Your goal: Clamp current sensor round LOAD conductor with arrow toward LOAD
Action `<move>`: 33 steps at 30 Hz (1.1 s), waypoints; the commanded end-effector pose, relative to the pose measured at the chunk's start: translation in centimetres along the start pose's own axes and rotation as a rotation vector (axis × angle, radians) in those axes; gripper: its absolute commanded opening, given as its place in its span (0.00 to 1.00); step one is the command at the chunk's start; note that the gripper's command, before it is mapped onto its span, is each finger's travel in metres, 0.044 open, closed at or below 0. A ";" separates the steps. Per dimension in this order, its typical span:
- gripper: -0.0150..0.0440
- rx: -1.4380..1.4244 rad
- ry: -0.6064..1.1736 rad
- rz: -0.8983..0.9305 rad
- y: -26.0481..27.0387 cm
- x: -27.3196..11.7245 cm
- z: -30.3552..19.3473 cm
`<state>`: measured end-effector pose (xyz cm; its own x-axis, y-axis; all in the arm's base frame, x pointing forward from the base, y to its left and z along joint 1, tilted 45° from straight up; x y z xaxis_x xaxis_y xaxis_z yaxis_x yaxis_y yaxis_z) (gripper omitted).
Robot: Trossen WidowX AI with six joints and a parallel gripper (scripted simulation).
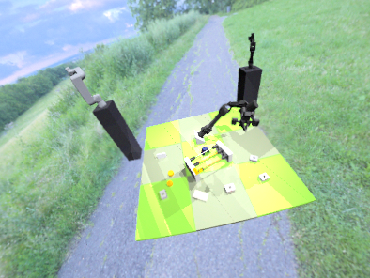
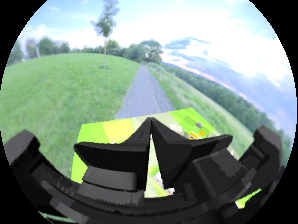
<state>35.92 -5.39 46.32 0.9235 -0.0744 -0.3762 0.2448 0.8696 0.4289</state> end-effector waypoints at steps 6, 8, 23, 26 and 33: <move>0.52 -0.128 -0.062 0.039 0.2 0.2 -1.6; 0.61 -0.184 -0.091 0.055 0.2 0.3 -2.5; 1.00 -0.578 -0.334 0.130 -1.5 -0.3 -11.8; 1.00 -0.651 -0.386 0.135 -2.2 -0.6 -14.1; 1.00 -0.710 -0.431 0.137 -2.9 -0.9 -16.1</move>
Point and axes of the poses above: the point midway between the two fingers, 35 mm back from their tips, its own x axis out along the fingers, its own y axis across the jaws, z = x × y, the point moved 2 cm from there along -x, back along the fingers, and after that the axes turned 13 degrees about -x, right-handed, at the moved point
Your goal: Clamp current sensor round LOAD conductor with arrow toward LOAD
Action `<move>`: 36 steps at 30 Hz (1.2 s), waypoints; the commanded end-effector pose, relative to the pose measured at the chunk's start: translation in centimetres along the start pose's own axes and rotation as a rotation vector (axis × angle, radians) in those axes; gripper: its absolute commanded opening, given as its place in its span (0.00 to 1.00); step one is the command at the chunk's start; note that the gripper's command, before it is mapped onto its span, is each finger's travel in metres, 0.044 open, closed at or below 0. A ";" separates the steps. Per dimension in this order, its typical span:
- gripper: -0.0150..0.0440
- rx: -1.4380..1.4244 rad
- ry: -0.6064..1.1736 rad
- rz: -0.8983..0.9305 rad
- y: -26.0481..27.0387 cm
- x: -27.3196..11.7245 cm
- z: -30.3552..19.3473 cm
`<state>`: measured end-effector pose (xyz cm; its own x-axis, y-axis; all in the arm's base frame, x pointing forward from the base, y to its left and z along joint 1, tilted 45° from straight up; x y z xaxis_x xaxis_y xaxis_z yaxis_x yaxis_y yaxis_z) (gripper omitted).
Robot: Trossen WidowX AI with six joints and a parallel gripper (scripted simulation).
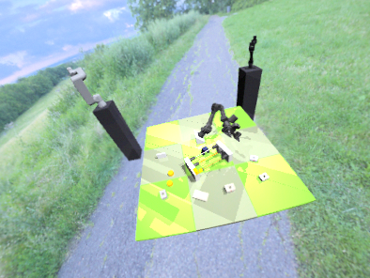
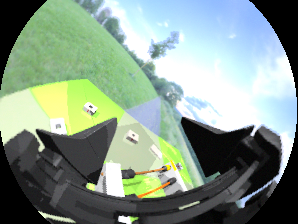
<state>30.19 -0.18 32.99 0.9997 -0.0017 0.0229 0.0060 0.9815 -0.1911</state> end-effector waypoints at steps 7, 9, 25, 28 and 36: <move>1.00 -0.057 0.100 0.030 -0.4 1.8 -2.1; 1.00 -0.065 0.200 0.059 -1.1 3.7 -3.5; 1.00 0.241 0.870 0.316 -9.8 11.6 -18.2; 1.00 0.361 0.955 0.360 -11.6 11.6 -21.3; 1.00 0.756 1.093 0.455 -15.9 10.4 -28.8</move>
Point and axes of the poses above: the point midway between the two fingers, 35 mm back from their tips, its own x axis out along the fingers, its own y axis across the jaws, z = x × y, the point moved 2 cm from there along -x, back along the fingers, and after that the axes turned 13 degrees about -x, right-handed, at the moved point
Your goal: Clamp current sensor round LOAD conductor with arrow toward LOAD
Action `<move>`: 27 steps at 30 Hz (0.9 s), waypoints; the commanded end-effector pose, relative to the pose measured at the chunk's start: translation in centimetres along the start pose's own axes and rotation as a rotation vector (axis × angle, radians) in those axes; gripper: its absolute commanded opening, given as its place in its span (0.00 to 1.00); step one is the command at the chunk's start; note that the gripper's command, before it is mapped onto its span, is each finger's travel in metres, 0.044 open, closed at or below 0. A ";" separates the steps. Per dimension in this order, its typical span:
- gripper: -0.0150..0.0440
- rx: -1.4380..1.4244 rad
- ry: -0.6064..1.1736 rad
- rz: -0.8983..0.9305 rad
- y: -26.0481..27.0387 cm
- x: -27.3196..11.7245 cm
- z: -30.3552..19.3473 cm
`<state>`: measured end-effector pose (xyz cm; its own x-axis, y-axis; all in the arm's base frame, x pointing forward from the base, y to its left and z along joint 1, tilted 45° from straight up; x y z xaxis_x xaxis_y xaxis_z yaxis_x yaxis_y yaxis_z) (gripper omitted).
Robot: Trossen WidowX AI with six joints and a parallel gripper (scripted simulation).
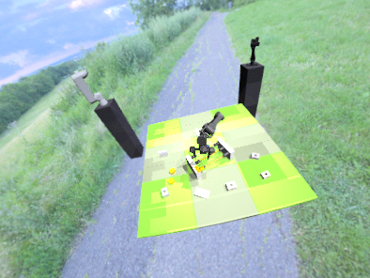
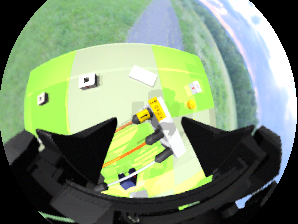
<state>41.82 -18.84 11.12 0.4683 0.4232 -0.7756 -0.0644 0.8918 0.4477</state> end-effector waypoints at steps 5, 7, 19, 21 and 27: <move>1.00 0.182 0.050 0.144 -4.1 1.2 -2.0; 1.00 0.182 0.050 0.144 -4.1 1.2 -2.0; 1.00 0.182 0.050 0.144 -4.1 1.2 -2.0; 1.00 0.182 0.050 0.144 -4.1 1.2 -2.0; 1.00 0.104 0.098 0.153 -2.6 0.2 -4.3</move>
Point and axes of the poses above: the point midway between the two fingers, 35 mm back from their tips, its own x axis out along the fingers, its own y axis across the jaws, z = x × y, the point moved 2 cm from there along -x, back along the fingers, and after that the axes turned 13 degrees about -x, right-handed, at the moved point
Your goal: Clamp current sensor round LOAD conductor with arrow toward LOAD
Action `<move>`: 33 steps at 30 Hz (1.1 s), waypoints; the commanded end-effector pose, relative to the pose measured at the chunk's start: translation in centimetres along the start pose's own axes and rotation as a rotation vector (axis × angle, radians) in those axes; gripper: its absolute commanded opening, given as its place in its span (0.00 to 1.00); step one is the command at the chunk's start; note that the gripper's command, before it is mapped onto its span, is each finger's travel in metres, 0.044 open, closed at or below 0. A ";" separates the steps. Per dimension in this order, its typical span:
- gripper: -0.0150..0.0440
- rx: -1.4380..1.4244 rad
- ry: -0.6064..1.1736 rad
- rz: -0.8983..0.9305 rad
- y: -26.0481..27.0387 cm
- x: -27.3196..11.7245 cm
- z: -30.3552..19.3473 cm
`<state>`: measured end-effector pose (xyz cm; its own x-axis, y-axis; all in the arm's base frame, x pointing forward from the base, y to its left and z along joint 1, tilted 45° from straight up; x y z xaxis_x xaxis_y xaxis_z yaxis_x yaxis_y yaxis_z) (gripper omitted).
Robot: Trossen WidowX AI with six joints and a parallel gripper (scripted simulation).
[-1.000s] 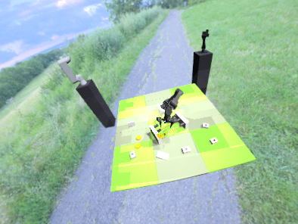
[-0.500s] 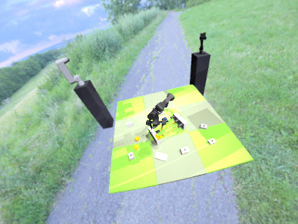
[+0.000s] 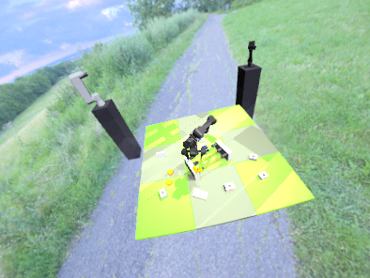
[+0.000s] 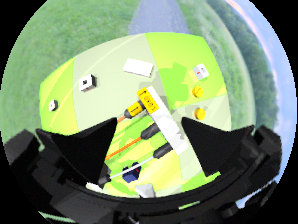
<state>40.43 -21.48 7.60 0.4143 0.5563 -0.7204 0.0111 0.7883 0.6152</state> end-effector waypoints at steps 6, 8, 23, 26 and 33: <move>1.00 -0.231 0.175 0.044 4.5 -1.8 -9.2; 1.00 -0.294 0.216 0.069 5.8 -2.1 -11.7; 1.00 -0.530 0.349 0.211 10.8 -2.9 -21.5; 1.00 -0.530 0.349 0.211 10.8 -2.9 -21.6; 1.00 -0.530 0.349 0.210 10.9 -2.1 -21.8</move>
<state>20.02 -8.85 9.25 0.0453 0.6910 -0.7214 -0.5240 0.6313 0.5718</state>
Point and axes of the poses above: the point midway between the two fingers, 35 mm back from their tips, its own x axis out along the fingers, its own y axis across the jaws, z = x × y, the point moved 2 cm from there along -x, back along the fingers, and after that the axes turned 13 degrees about -x, right-handed, at the moved point
